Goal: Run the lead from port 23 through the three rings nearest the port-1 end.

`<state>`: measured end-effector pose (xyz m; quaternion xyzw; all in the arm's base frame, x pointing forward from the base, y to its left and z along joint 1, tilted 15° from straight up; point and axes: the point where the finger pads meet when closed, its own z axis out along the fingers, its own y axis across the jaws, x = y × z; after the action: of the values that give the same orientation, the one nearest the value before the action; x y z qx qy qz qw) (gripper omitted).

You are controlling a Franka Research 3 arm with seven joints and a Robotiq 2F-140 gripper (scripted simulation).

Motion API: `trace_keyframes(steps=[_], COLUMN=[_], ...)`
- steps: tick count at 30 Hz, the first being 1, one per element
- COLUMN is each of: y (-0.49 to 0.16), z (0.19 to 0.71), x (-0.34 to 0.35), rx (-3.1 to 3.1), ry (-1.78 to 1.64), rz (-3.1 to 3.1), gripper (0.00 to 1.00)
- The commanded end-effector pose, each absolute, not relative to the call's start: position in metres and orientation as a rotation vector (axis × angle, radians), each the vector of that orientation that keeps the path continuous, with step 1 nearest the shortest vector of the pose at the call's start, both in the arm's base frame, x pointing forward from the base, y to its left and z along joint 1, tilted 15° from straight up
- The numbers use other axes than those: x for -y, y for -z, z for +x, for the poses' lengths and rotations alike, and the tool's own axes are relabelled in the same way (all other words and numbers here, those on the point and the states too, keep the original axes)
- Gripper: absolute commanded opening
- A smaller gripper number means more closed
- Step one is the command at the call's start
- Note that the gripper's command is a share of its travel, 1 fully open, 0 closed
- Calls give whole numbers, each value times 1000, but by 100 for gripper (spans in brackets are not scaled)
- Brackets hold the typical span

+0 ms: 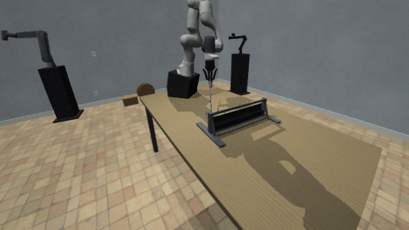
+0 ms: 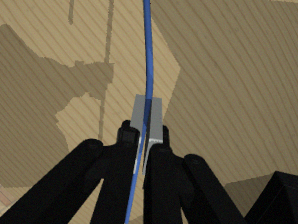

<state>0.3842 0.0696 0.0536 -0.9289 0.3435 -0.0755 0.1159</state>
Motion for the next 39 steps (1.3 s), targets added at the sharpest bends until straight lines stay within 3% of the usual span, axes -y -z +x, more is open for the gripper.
trace_keyframes(steps=[1,8,21,28,39], y=[-50,-58,-120,-128,-129], z=[371,395,603,634,637], x=[-75,-87,-212,-234,-235], rx=[-1060,-1136,-1503,-1649,-1974], ry=[161,148,134,123,32], rz=[-2709,-2669,-2441,-2343,-2108], gripper=[0,0,0,0,0])
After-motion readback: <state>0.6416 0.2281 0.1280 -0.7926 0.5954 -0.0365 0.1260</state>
